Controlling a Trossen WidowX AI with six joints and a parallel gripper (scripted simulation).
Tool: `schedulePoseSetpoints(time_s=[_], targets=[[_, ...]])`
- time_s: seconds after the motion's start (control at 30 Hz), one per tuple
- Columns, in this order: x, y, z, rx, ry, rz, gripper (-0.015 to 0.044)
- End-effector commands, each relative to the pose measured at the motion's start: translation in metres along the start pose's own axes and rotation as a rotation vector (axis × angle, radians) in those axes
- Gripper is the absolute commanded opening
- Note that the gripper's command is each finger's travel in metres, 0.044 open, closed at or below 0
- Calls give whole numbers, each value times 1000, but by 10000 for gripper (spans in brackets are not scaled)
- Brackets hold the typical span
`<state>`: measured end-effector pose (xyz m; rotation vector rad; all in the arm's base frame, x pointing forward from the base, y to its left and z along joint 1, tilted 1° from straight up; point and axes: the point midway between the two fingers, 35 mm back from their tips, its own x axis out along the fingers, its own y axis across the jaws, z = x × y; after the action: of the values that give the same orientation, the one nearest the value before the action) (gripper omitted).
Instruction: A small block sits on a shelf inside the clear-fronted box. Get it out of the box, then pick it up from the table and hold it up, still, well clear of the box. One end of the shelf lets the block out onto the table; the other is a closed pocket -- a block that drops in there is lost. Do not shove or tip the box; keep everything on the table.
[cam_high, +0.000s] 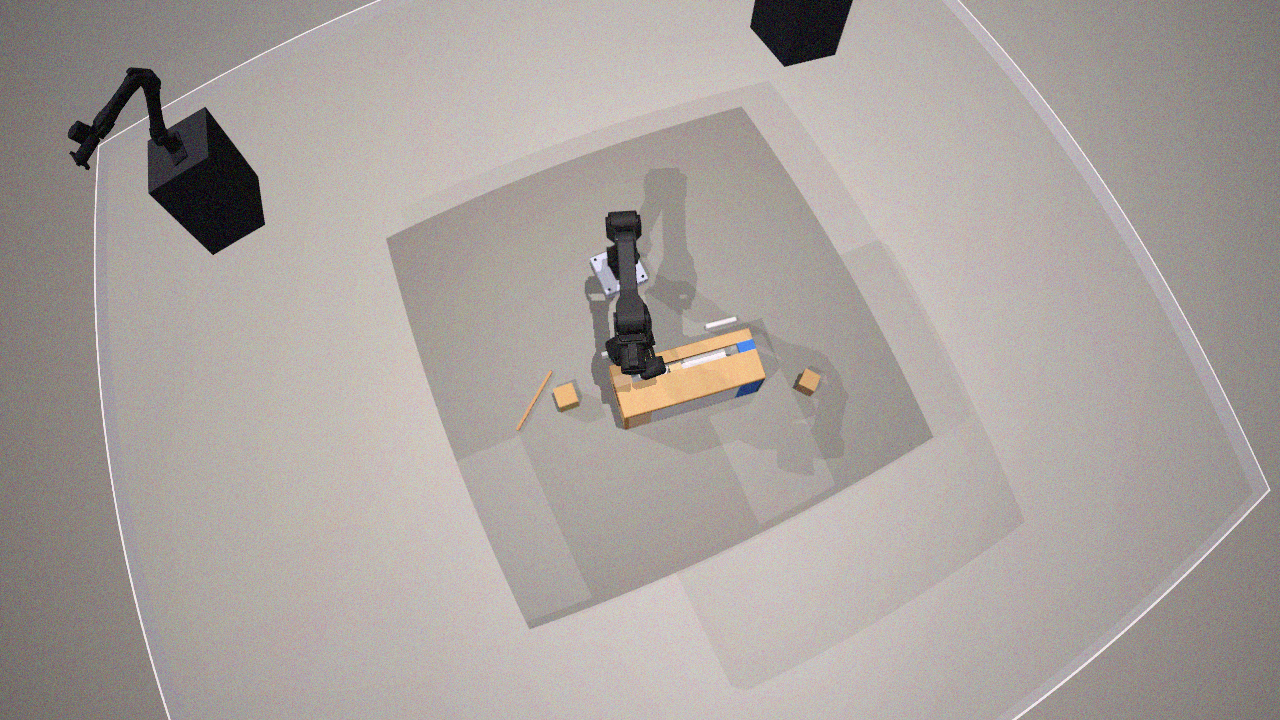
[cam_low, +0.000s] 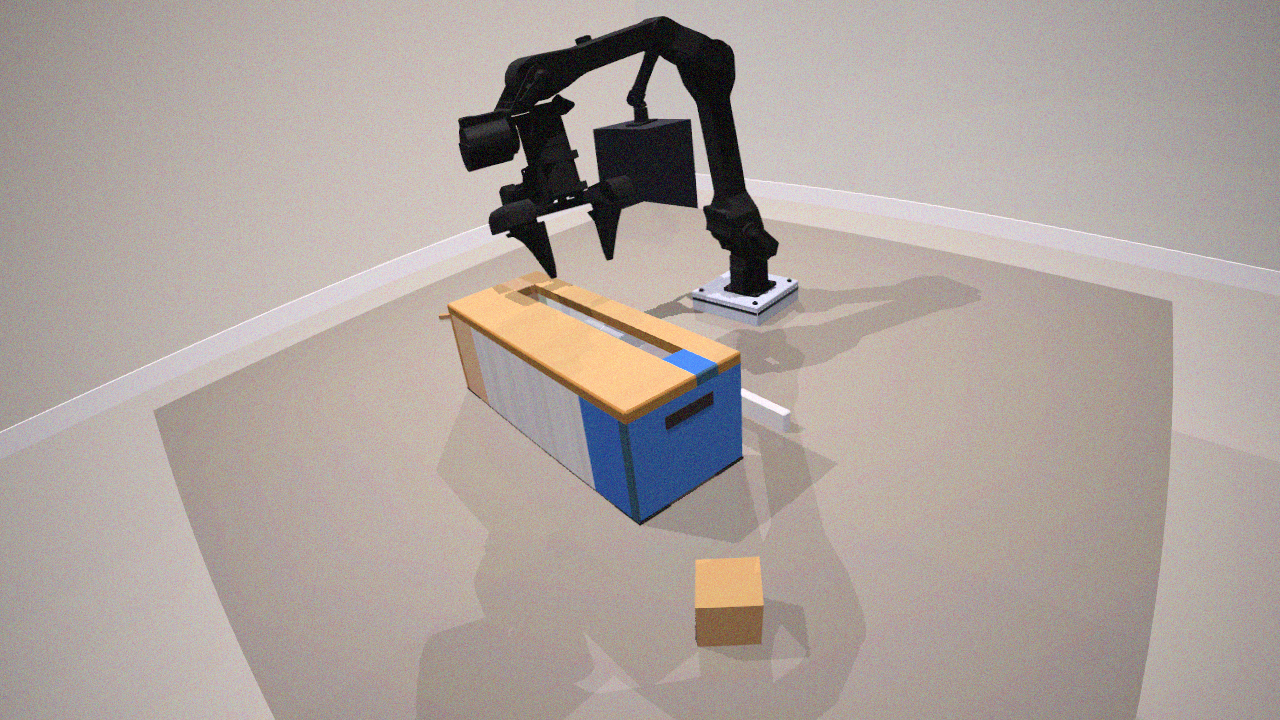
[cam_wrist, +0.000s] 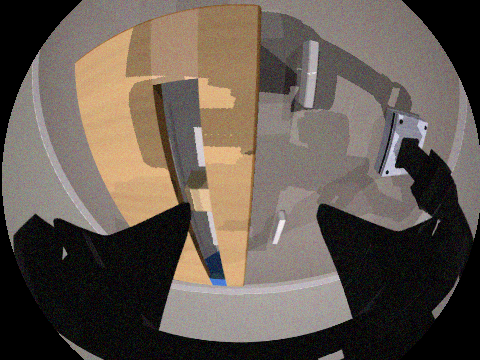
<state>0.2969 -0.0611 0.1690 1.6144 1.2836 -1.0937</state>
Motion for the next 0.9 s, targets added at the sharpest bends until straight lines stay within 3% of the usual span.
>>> schedulePoseSetpoints(time_s=[0.0, 0.87], targets=[[-1, -2, -6, -12, 13, -26, 400], [36, 1, 3, -12, 14, -26, 400]])
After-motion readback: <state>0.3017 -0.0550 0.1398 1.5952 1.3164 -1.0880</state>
